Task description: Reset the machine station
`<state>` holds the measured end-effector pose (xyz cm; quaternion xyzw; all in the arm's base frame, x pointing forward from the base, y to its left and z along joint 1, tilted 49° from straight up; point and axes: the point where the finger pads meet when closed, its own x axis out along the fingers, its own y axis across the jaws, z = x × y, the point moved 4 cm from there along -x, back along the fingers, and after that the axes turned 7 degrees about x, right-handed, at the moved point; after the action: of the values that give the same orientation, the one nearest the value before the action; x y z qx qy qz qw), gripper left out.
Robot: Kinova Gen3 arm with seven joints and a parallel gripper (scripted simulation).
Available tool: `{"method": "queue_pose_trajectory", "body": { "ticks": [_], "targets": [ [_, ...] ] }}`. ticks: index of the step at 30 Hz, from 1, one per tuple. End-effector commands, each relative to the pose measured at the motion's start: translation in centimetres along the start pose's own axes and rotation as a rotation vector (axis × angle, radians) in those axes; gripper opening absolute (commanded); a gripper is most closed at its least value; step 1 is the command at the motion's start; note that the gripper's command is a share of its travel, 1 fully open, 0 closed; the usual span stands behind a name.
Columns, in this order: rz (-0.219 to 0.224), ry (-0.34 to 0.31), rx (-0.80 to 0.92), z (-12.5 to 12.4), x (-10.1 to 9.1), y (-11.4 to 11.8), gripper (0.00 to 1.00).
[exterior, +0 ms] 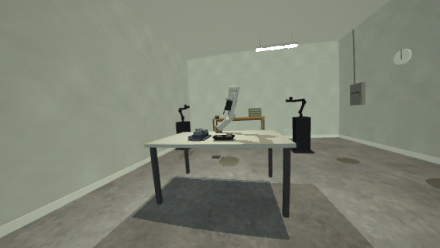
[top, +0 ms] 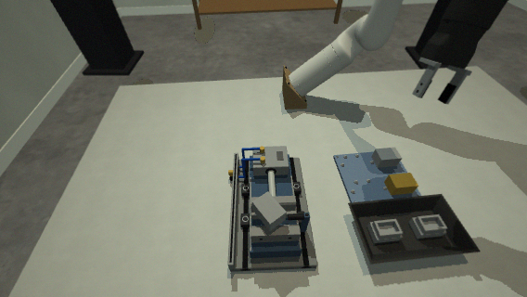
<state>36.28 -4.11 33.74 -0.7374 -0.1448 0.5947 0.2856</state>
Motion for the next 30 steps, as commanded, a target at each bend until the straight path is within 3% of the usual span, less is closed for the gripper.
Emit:
{"method": "queue_pose_trajectory", "body": {
  "ticks": [1,7,8,15,16,30],
  "targets": [
    [-0.02,-0.033,-0.001,0.8,0.9,0.5,1.0],
    [-0.02,-0.033,-0.001,0.8,0.9,0.5,1.0],
    [-0.041,-0.07,-0.003,1.8,1.8,1.0,1.0],
    [-0.041,-0.07,-0.003,1.8,1.8,1.0,1.0],
    [-0.061,-0.104,-0.006,2.7,2.7,1.4,1.0],
    [-0.08,-0.136,-0.009,3.6,3.4,1.7,1.0]
  ]
}}
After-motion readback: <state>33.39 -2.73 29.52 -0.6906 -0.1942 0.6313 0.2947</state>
